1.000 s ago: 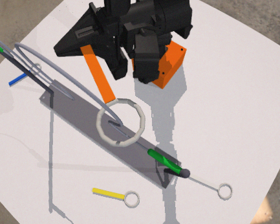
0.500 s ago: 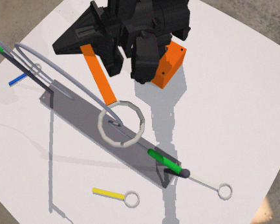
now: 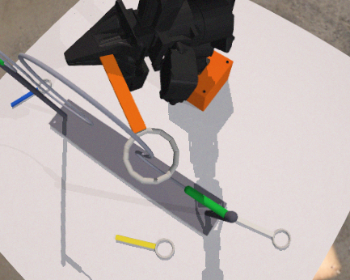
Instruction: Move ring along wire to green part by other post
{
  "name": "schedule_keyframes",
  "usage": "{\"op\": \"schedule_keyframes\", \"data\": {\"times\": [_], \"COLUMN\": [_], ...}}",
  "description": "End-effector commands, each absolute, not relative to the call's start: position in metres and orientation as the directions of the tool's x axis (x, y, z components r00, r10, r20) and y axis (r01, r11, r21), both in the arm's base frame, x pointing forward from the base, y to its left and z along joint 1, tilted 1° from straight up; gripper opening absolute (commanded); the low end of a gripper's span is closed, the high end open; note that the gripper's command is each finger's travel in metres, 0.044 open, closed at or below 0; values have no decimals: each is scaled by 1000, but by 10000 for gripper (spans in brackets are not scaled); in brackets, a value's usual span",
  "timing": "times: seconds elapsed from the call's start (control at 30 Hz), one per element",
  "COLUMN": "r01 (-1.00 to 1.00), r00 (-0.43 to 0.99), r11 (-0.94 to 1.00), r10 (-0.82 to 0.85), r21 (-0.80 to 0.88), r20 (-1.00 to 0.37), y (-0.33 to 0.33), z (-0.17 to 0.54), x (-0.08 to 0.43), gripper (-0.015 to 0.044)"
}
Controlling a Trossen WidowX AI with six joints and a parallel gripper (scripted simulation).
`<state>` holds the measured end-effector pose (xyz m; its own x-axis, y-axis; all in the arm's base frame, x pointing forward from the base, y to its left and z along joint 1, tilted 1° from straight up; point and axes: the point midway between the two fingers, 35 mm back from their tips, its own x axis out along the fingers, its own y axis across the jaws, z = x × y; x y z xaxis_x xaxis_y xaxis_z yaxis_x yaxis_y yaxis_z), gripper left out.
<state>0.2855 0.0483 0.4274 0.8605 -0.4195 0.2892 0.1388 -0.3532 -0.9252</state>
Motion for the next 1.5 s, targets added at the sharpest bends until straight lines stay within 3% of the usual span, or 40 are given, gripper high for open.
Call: {"op": "schedule_keyframes", "data": {"times": [0.0,0.8,1.47], "r01": [135,133,133], "r00": [861,857,855], "r11": [-408,-611,-632], "r10": [-402,-325,-316], "r21": [-903,-780,-763], "r20": [311,400,411], "y": [49,52,42], "z": [427,432,422], "x": [286,286,286], "gripper": [-150,-150,-150]}}
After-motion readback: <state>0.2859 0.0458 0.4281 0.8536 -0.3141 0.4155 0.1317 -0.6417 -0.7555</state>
